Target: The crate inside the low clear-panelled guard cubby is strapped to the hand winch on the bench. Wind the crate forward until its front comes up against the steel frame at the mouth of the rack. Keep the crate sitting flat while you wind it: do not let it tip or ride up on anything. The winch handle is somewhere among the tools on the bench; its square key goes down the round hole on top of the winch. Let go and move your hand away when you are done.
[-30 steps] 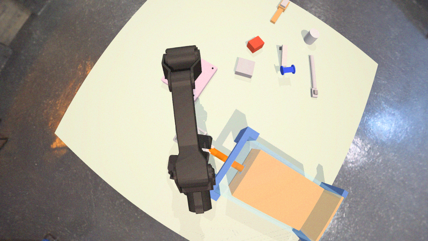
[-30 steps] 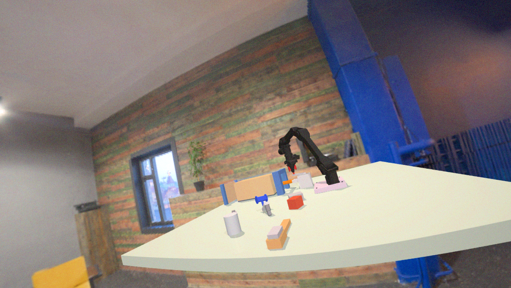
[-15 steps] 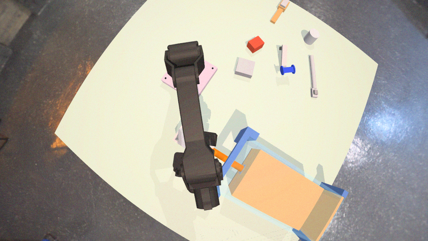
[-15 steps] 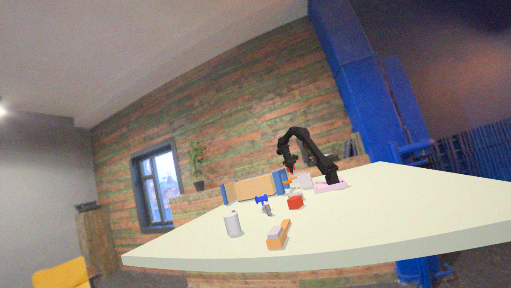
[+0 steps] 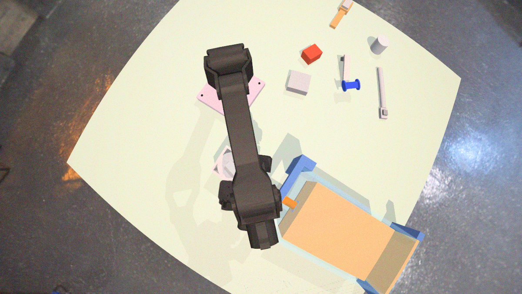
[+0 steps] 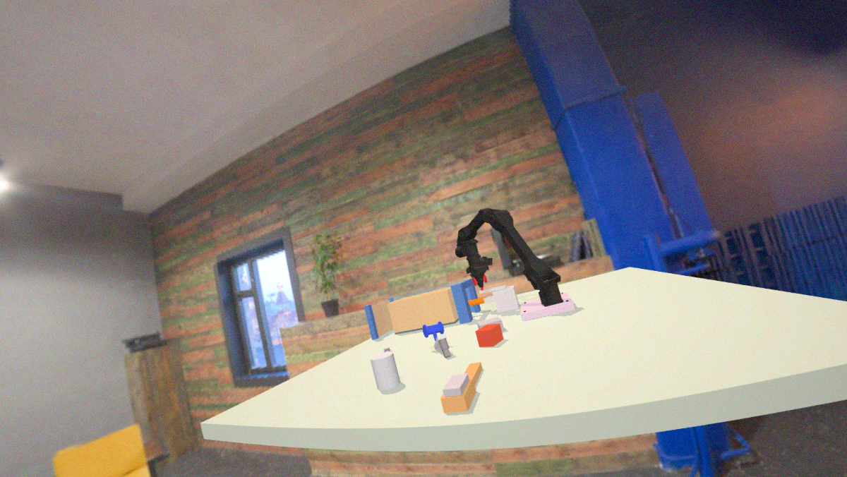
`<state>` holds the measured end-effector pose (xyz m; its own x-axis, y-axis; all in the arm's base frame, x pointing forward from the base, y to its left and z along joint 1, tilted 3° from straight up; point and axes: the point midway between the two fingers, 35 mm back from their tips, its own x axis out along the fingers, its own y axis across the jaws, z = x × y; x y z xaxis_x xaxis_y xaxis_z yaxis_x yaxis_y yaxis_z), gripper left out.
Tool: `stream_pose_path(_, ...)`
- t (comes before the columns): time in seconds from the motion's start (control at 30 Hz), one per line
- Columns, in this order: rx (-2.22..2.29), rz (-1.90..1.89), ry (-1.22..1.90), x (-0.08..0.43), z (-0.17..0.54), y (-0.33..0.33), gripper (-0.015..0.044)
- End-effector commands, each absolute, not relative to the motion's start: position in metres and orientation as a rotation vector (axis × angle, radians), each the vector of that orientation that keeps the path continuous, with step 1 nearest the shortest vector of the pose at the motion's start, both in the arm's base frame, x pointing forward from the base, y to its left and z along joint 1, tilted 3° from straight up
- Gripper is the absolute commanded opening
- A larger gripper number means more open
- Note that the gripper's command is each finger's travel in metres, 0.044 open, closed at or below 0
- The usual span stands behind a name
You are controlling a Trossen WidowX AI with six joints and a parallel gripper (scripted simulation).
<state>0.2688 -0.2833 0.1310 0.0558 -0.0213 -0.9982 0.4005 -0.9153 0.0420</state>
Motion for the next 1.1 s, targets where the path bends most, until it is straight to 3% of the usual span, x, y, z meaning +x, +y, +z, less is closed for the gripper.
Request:
stream_pose_path(0.0, 2.039, -1.928, 0.431, 0.272, 0.13, -0.266, 0.0)
stream_pose_path(1.07, 2.041, -1.928, 0.435, 0.268, 0.13, -0.233, 0.0)
